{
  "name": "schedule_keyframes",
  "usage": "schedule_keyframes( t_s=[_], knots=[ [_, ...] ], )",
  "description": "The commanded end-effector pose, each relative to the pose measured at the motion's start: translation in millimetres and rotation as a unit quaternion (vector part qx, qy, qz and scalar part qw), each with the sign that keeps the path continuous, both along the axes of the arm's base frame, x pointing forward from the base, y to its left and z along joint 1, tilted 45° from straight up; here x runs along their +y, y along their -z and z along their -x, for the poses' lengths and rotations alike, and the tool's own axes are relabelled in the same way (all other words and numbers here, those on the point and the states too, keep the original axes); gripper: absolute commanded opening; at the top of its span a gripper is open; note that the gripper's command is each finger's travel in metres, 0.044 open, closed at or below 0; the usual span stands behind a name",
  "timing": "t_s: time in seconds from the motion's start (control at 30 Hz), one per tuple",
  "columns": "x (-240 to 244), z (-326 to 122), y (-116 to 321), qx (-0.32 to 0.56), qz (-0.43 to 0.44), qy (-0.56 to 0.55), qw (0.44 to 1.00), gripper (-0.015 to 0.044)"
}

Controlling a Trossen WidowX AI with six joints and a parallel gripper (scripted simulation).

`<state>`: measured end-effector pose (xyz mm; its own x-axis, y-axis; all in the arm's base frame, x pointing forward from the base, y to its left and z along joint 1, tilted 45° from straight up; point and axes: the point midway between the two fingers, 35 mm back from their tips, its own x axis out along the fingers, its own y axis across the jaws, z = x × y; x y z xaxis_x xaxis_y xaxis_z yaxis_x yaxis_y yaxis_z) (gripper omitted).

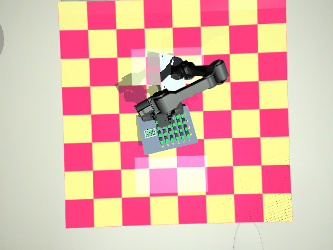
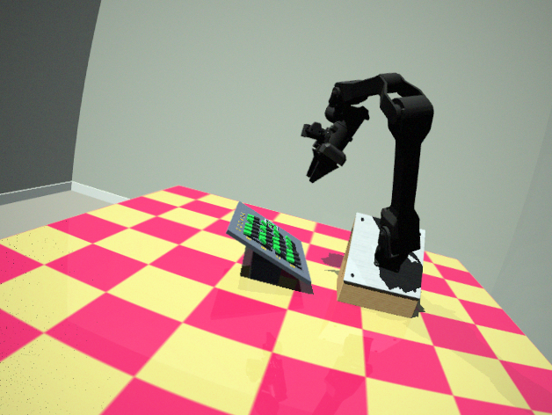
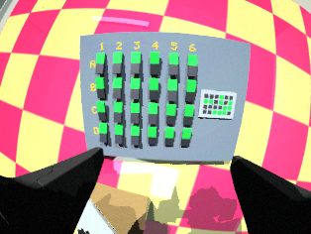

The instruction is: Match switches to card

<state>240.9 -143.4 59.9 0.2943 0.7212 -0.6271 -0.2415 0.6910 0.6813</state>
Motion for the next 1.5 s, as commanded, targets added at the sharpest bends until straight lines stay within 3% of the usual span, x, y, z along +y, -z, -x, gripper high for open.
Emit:
schedule_keyframes(
  t_s=[0.0, 0.3, 0.47, 0.63, 1.47],
  knots=[
    [2, -1, 0, 0.000, 0.001, 0.000, 1.000, 0.0374],
    [120, -20, 8, -0.005, -0.007, -0.003, 1.000, 0.0137],
    [130, -19, 9, -0.006, -0.010, -0.004, 1.000, 0.0006],
    [155, -28, 29, -0.015, -0.014, 0.005, 1.000, 0.0000],
    [173, -35, 44, -0.015, -0.015, 0.005, 1.000, 0.0000]
  ],
)
